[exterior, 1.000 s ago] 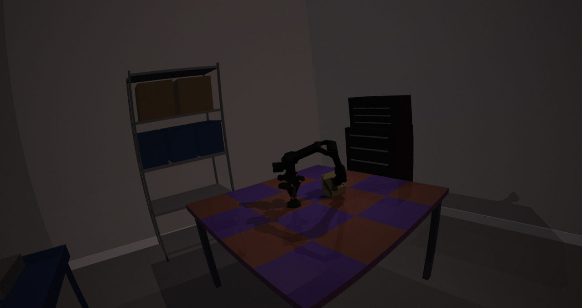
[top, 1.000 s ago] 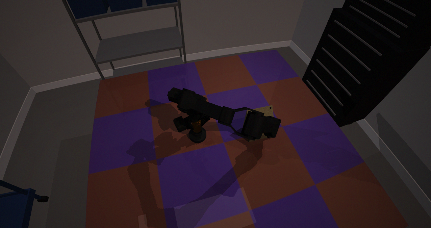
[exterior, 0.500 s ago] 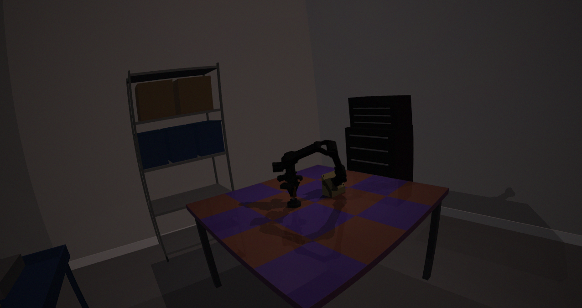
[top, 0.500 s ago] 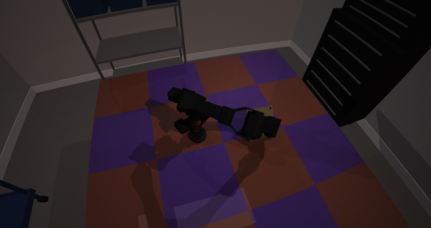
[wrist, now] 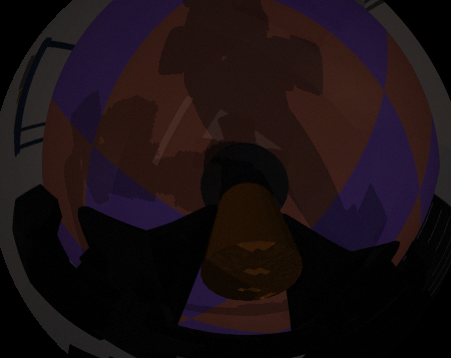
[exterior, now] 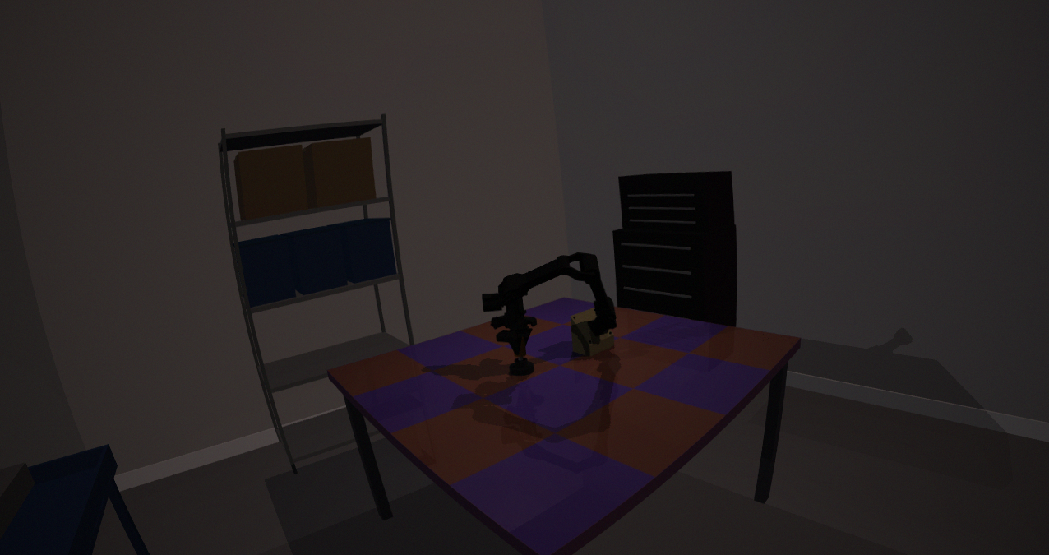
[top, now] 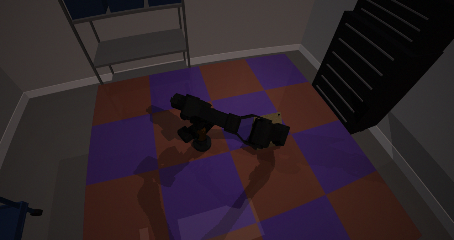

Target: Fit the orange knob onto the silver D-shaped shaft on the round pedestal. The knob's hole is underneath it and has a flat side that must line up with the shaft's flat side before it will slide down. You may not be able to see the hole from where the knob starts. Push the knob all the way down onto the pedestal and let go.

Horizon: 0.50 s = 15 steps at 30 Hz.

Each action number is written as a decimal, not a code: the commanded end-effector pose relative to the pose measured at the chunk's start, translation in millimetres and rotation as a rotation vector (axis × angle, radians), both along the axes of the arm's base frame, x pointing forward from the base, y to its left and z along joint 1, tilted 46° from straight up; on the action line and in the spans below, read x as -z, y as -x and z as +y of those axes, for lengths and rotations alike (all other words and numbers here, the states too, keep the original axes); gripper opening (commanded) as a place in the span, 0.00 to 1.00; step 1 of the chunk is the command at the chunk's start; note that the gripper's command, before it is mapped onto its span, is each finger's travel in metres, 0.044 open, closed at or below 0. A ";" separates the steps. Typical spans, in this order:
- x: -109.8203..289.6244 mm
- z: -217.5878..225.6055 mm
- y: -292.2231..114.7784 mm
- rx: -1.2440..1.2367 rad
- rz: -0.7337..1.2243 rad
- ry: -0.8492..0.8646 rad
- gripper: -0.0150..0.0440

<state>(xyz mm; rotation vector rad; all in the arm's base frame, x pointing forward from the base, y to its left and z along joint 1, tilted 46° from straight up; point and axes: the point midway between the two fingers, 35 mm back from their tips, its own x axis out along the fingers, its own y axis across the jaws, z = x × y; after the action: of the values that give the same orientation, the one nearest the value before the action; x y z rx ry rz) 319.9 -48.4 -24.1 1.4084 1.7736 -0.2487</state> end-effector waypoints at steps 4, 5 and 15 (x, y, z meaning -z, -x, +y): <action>-4.2 -2.1 -2.3 0.000 -0.008 -0.005 0.25; -4.2 -2.2 -2.3 -0.006 -0.015 -0.005 0.25; -1.3 -1.0 -0.9 -0.147 -0.158 -0.008 0.25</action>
<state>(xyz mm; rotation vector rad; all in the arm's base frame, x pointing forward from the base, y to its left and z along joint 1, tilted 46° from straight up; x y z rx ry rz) 321.0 -50.0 -22.0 1.2729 1.7467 -0.0752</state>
